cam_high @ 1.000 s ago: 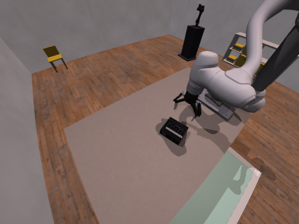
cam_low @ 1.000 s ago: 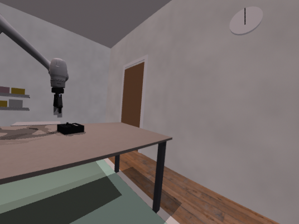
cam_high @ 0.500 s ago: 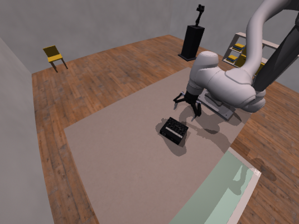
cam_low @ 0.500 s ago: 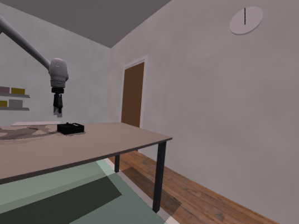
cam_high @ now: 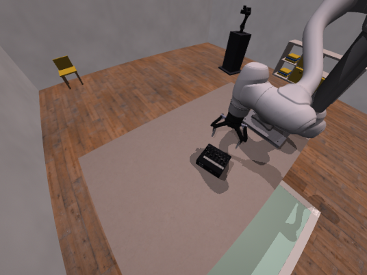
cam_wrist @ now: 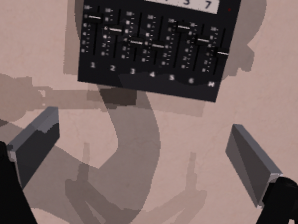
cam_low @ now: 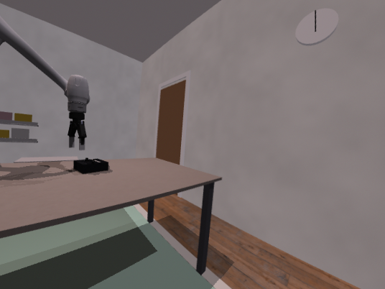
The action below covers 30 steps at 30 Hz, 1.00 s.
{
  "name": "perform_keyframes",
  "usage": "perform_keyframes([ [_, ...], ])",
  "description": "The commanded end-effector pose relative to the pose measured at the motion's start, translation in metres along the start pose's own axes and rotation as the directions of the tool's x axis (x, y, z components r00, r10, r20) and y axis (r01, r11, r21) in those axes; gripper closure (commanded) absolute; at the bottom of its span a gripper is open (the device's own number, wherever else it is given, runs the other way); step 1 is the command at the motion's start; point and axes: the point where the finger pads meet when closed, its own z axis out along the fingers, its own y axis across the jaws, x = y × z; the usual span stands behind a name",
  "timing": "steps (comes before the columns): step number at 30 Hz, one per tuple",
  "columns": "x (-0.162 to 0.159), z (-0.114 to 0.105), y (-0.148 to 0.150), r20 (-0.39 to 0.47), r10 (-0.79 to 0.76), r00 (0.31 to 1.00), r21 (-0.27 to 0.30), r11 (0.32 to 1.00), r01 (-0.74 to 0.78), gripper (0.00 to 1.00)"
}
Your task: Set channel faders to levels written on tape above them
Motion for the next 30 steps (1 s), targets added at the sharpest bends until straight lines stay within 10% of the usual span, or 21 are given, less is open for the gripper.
perform_keyframes([
  [1, 0.022, -0.012, 0.002, 0.004, -0.275, 0.961, 0.006, 0.961, 0.275, 0.0],
  [9, 0.064, -0.034, 0.003, 0.017, -0.58, 0.815, -0.001, 0.815, 0.58, 0.0],
  [19, 0.083, -0.045, 0.003, 0.011, -0.951, 0.31, 0.028, 0.31, 0.95, 0.0],
  [30, 0.083, -0.045, 0.003, 0.011, -0.953, 0.303, 0.029, 0.303, 0.953, 0.0],
])
